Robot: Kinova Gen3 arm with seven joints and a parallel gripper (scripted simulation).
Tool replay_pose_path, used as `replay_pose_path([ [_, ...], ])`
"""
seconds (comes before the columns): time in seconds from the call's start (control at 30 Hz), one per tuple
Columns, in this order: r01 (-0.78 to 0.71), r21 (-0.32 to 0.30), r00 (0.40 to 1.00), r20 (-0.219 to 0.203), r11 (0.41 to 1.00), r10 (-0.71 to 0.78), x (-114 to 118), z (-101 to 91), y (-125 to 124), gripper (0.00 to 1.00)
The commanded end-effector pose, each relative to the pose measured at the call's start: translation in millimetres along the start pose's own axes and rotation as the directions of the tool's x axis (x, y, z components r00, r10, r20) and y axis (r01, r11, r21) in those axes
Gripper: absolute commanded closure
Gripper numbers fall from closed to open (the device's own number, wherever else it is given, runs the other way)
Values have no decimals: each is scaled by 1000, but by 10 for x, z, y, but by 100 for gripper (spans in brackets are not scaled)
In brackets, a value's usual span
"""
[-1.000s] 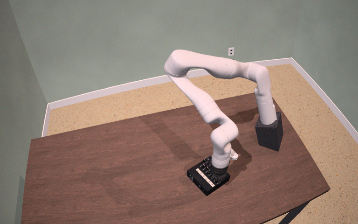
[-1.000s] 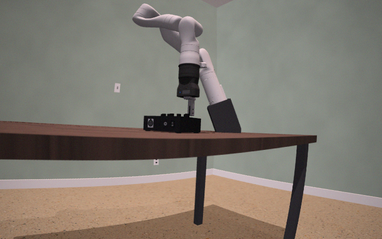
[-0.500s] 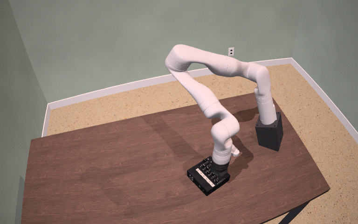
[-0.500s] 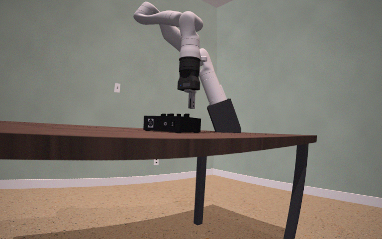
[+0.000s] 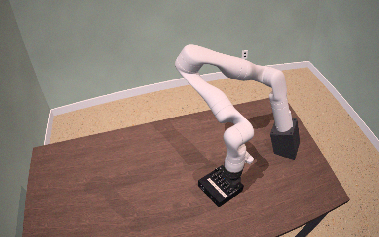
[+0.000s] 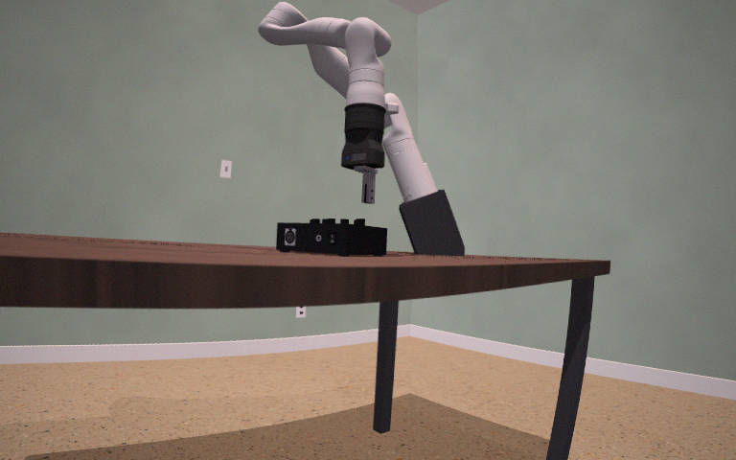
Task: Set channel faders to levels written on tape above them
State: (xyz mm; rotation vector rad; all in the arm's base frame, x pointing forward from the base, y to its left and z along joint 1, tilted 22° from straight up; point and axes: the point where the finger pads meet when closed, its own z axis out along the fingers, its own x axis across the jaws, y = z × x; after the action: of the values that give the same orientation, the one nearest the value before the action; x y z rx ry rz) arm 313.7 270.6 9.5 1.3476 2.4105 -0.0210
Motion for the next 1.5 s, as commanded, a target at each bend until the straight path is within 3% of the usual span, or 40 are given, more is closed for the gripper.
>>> replay_pose_path([
  [0.0,9,-2,1000,2,1000,-9,-1,-28,7,100],
  [0.93,-70,-1,998,2,998,70,-10,-25,3,100],
  [1.47,-290,2,957,3,957,290,-35,-18,2,100],
])
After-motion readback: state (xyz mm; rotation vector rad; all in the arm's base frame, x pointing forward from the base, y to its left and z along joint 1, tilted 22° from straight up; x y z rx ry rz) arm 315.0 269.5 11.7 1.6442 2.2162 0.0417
